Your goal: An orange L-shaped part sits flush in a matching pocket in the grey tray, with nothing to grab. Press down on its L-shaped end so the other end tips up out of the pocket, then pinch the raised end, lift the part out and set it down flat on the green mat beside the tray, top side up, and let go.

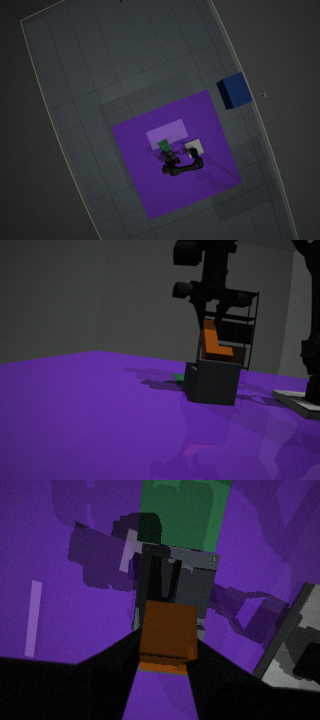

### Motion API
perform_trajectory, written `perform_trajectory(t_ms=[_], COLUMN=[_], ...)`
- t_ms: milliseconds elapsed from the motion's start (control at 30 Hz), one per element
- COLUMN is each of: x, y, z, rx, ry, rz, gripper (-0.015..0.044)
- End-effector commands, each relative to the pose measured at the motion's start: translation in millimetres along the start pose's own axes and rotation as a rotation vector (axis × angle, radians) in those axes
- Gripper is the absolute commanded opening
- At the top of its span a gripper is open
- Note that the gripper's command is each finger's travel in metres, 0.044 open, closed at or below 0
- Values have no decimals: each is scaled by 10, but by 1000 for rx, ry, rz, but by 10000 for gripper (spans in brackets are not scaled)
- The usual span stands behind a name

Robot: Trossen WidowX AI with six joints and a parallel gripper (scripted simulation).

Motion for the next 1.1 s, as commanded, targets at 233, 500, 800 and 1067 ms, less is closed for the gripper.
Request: perform_trajectory(t_ms=[233, 500, 800, 1067], x=[97, 438, 831, 1167], y=[-41, -18, -18, -22], z=[-27, -144, -277, -385], rx=[4, 3, 2, 1], ry=[3, 3, 3, 3], rz=[3, 0, -3, -6], gripper=[0, 0, 0, 0])
Point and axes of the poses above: the point midway between the two fingers, 35 mm back from their tips, its own y axis out along the fingers, its own z axis across the jaws, x = y × z, the point moved 5 cm from there along -y, back along the fingers, and after that the axes turned 13 degrees about -y, right-handed, at the moved point
